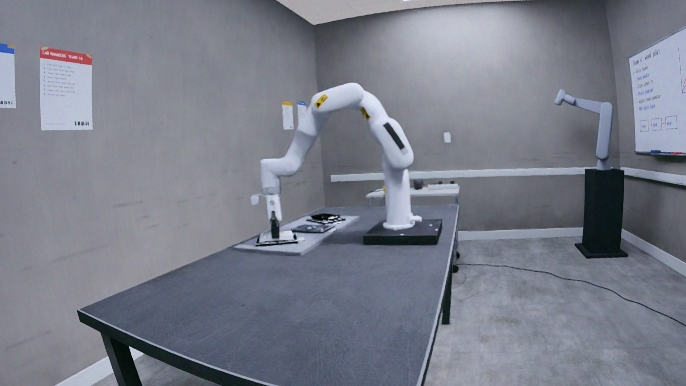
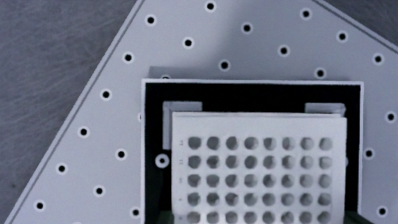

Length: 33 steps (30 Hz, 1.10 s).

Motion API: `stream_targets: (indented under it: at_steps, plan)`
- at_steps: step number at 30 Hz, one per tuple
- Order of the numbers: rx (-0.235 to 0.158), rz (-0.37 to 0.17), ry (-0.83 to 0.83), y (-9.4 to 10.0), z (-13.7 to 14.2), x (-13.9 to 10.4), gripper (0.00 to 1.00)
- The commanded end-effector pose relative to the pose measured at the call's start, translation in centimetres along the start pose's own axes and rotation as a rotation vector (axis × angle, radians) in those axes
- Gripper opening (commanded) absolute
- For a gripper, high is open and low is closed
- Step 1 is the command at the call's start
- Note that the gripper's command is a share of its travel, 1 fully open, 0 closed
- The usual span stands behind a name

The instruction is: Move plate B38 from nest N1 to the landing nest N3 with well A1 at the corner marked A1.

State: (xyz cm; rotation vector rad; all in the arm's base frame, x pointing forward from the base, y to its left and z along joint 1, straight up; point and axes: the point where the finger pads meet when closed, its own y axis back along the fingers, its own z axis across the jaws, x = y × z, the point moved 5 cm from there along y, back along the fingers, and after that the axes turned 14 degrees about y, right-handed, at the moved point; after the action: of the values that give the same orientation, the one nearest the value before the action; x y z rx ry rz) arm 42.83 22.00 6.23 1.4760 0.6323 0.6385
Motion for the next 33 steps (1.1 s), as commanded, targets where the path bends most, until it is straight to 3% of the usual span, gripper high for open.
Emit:
stream_targets:
  at_steps: [1, 33]
  plan:
    - [0.0, 0.004, 0.0, 0.5, 0.0, 0.1, 0.0]
    - [0.0, 0.004, 0.0, 1.8, 0.0, 0.1, 0.0]
